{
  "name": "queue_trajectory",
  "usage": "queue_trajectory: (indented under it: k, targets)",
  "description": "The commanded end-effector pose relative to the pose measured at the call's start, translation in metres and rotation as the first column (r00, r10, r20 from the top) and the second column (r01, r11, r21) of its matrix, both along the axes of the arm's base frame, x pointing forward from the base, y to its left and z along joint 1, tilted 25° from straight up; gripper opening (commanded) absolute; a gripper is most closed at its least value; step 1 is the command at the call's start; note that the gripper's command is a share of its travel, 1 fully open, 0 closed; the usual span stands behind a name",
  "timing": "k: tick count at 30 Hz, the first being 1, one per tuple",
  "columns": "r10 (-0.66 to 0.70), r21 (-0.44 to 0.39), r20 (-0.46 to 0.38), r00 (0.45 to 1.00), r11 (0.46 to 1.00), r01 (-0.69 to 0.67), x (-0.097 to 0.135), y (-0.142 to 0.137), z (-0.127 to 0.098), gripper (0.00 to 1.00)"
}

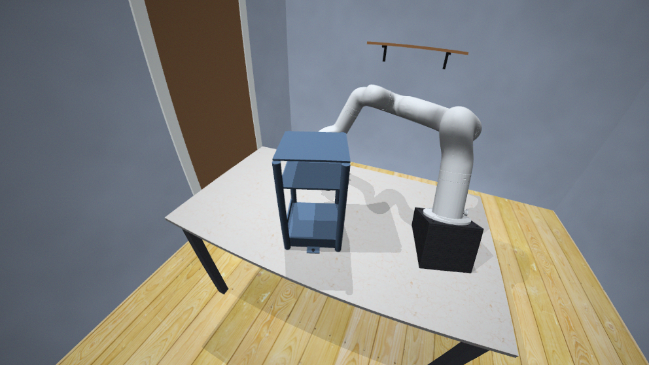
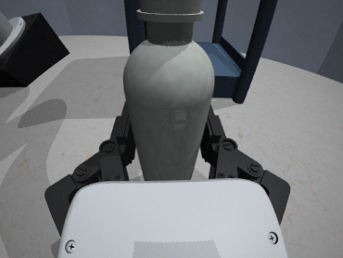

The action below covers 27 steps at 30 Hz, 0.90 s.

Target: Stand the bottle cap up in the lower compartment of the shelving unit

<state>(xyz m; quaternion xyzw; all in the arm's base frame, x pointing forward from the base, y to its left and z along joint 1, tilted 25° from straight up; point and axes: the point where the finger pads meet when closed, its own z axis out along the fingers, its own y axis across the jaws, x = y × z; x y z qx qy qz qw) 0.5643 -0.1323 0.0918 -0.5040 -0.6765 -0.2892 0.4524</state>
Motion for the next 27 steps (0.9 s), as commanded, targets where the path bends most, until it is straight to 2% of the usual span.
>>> queue_trajectory:
  k: [1, 11, 27]
  targets:
    - [0.001, 0.0, 0.002, 1.0, 1.0, -0.001, 0.0, 0.001, 0.004, 0.0]
    - [0.001, 0.0, 0.002, 1.0, 1.0, -0.001, -0.001, 0.008, 0.017, 0.0]
    - [0.001, 0.0, 0.002, 1.0, 1.0, -0.001, -0.004, 0.025, 0.055, 0.0]
